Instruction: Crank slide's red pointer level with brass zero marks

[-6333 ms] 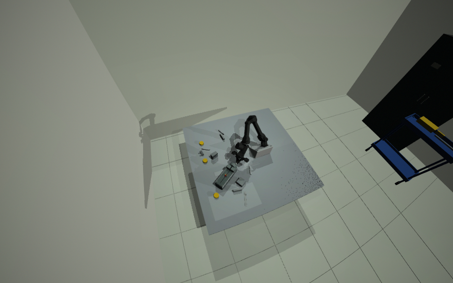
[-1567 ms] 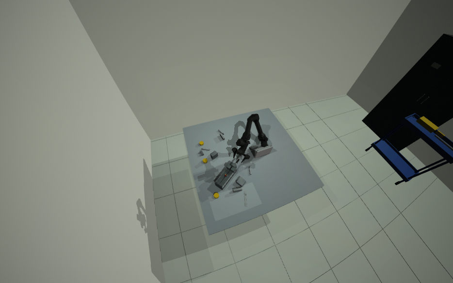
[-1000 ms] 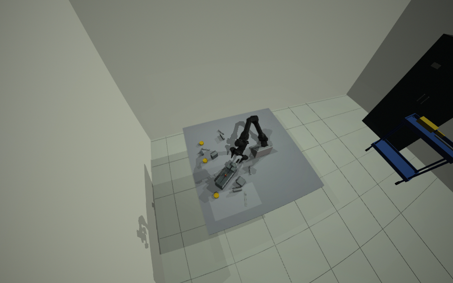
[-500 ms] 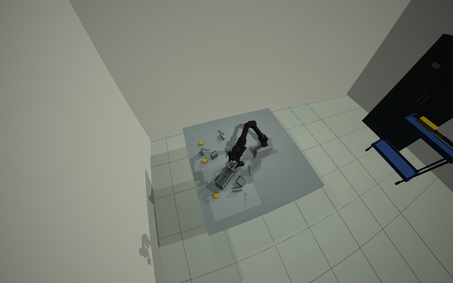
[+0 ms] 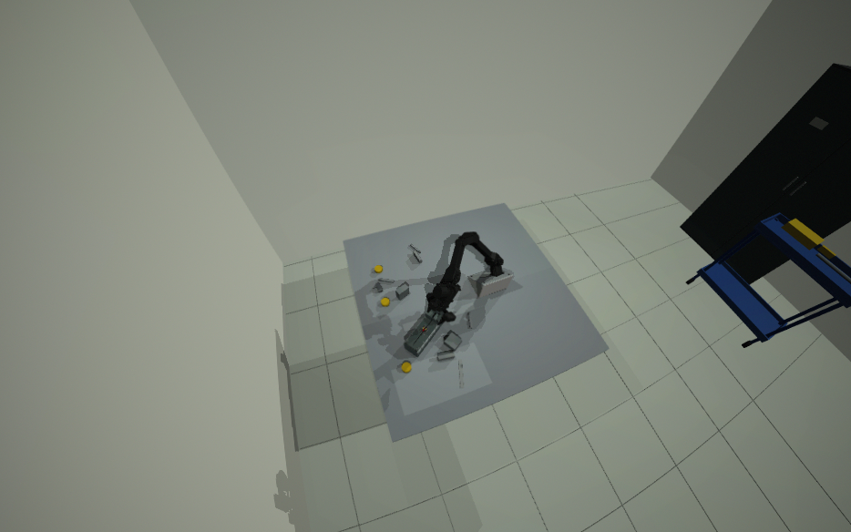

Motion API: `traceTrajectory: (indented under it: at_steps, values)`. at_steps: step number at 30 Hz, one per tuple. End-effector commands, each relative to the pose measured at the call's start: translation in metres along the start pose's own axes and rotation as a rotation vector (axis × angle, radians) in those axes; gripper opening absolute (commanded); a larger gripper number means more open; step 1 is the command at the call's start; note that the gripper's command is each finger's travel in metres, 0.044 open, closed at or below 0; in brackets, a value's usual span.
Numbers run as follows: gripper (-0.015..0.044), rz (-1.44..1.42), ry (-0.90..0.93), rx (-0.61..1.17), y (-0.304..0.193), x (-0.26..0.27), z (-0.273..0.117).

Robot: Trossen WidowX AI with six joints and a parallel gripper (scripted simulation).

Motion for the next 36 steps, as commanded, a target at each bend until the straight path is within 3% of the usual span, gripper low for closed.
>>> traceTrajectory:
  at_steps: [1,17,26,36]
  values:
    - [0.044,-0.002,0.005,-0.01,-0.002,0.002,0.002]
    - [0.044,-0.002,0.005,-0.01,-0.001,0.002,0.001]
    - [0.044,0.0,0.004,-0.008,0.028,0.005,-0.037]
    - [0.044,-0.092,0.047,-0.027,0.01,-0.011,-0.057]
Point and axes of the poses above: the point midway between the two fingers, 35 mm back from their tips, its own z axis out along the fingers, its own x axis across the jaws, y = z × x, the point moved 4 cm from there along -z, back along the fingers, and after that the axes turned 4 degrees about -z, right-handed, at the moved point
